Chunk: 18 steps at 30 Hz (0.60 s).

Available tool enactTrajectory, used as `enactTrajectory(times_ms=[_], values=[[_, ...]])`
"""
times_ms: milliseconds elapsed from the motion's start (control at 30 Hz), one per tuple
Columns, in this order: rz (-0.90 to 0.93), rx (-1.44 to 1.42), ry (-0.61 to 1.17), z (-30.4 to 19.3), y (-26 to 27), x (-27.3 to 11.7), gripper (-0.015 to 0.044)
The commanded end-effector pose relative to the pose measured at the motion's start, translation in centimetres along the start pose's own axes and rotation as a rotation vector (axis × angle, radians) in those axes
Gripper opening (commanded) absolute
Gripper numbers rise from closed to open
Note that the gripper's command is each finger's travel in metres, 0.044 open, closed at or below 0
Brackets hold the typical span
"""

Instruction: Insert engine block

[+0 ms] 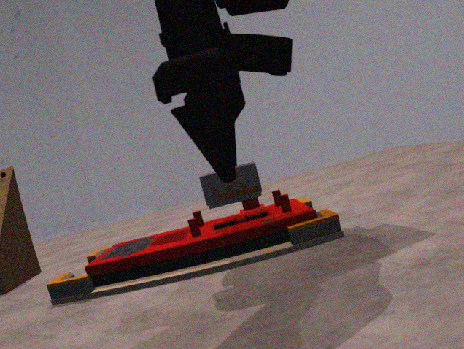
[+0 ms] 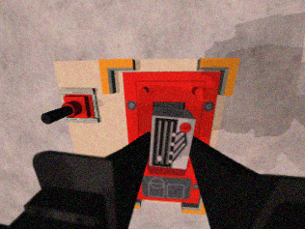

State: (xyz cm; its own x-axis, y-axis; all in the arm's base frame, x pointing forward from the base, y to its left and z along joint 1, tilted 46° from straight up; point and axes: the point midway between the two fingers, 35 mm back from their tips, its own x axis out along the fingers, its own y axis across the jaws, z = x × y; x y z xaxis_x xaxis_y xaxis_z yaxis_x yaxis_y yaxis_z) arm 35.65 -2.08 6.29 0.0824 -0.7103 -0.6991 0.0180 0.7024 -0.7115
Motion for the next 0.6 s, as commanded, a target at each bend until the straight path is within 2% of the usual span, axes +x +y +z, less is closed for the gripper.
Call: enactTrajectory(times_ms=[0,200,567], values=[[-0.003,0.001,-0.003,0.02,-0.05,0.02,0.0159],[-0.003,-0.112,-0.002,0.00,-0.07,0.13,0.0159],[-0.003,-0.057,-0.002,0.01,-0.09,0.33,0.0159]])
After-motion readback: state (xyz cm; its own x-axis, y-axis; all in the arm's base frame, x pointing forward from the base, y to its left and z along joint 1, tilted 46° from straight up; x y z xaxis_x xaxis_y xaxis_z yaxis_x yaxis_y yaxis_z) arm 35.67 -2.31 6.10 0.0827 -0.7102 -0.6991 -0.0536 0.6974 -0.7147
